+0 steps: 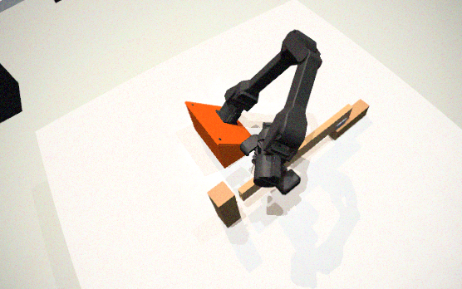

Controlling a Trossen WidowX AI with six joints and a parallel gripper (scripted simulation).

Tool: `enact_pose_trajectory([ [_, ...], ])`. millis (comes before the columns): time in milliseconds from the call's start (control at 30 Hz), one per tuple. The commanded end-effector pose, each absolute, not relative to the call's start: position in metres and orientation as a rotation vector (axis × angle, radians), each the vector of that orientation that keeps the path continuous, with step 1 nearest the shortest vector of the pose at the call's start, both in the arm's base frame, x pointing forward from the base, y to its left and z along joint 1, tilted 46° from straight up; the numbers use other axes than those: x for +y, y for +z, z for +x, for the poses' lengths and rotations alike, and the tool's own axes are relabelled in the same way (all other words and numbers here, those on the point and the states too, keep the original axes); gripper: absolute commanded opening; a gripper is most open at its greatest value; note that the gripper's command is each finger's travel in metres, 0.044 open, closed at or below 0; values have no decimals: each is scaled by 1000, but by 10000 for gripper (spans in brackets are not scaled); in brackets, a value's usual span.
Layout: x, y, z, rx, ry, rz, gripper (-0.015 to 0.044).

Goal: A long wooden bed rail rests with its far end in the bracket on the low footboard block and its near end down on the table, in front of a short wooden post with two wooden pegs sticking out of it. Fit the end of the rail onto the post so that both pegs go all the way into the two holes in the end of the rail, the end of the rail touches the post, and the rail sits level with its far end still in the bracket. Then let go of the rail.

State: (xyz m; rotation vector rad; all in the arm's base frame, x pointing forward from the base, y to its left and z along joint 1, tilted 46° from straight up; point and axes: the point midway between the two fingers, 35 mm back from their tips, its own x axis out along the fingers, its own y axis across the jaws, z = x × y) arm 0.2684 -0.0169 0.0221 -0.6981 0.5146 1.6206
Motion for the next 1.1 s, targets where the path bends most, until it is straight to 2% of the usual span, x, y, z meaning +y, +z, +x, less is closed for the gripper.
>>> enact_pose_trajectory([
  [0, -21, 22, 270, 516, 1611, -706, 0],
  [1067, -25, 18, 270, 516, 1611, -706, 0],
])
